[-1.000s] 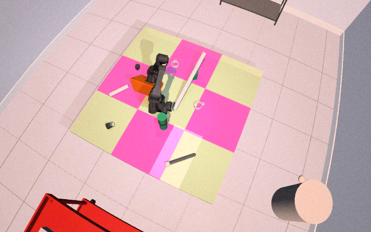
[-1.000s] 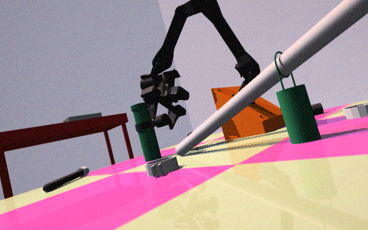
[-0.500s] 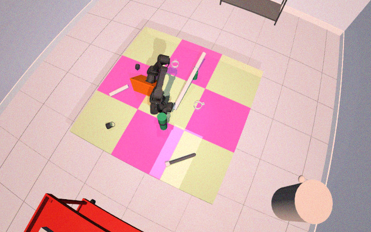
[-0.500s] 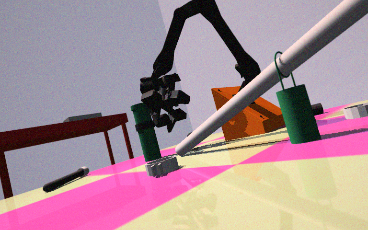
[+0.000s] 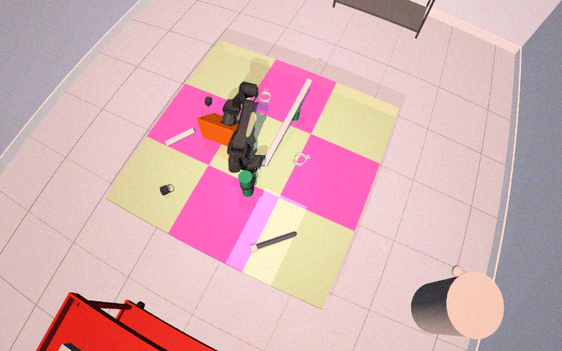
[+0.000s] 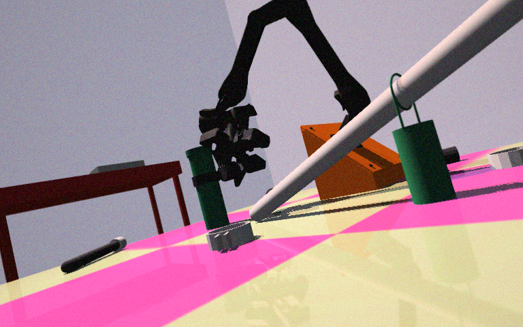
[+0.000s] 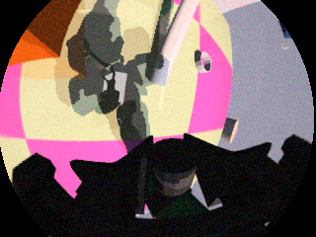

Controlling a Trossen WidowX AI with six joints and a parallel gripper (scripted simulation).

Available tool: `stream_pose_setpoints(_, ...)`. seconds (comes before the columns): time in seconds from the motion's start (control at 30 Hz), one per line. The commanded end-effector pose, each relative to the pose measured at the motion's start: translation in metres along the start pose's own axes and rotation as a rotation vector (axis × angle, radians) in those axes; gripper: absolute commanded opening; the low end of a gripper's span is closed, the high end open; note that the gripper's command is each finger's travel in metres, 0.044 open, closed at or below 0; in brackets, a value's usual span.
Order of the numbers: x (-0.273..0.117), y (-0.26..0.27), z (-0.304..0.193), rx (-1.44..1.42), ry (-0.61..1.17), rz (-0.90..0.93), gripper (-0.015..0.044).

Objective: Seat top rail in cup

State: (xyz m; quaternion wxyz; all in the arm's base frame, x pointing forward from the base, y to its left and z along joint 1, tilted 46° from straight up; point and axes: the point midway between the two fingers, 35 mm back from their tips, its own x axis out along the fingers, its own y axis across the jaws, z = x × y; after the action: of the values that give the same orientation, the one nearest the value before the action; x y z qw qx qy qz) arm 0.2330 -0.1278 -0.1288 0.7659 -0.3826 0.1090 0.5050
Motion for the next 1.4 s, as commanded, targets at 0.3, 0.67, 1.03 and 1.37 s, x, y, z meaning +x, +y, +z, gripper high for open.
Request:
stream_pose_setpoints(0.3,0.004,-0.007,0.000,0.070,0.036,-0.006,0.0000)
stream_pose_setpoints(0.67,0.008,-0.013,-0.001,0.138,0.075,-0.006,0.0000)
stream_pose_setpoints(1.03,0.011,-0.018,-0.002,0.197,0.108,-0.006,0.0000)
stream_pose_setpoints(1.37,0.014,-0.024,-0.003,0.261,0.144,-0.006,0.0000)
